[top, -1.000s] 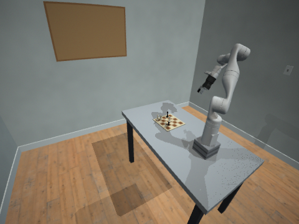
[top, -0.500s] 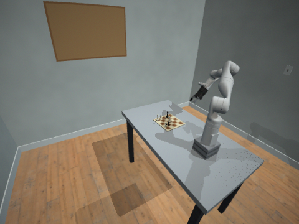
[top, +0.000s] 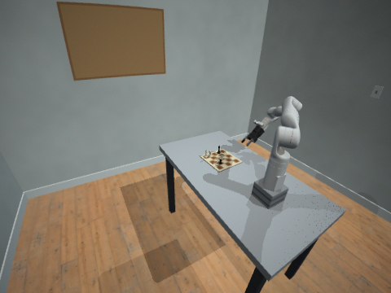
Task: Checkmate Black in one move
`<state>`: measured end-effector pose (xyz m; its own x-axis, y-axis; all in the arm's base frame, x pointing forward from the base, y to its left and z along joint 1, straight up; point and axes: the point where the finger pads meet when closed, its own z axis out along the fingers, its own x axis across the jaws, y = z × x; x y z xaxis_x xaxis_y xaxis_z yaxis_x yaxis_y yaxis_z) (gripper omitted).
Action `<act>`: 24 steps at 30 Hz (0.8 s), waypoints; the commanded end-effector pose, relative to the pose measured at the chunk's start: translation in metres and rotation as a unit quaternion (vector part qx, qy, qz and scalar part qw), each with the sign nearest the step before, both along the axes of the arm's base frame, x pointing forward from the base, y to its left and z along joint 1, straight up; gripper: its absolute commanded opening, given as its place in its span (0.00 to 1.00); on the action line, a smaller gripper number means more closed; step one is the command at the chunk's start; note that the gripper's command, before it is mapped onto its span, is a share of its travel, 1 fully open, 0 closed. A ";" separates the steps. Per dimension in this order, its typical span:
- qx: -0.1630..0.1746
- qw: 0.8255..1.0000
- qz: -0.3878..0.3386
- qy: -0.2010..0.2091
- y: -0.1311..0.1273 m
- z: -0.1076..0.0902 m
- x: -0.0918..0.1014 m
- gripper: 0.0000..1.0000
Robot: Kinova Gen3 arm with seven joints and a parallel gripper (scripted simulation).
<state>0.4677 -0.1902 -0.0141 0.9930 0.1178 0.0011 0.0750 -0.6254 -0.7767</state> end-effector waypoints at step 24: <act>0.021 1.000 0.020 -0.008 0.014 -0.025 0.001 1.00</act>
<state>0.4684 -0.1776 -0.0400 0.9895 0.1440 0.0124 0.0963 -0.5927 -0.7996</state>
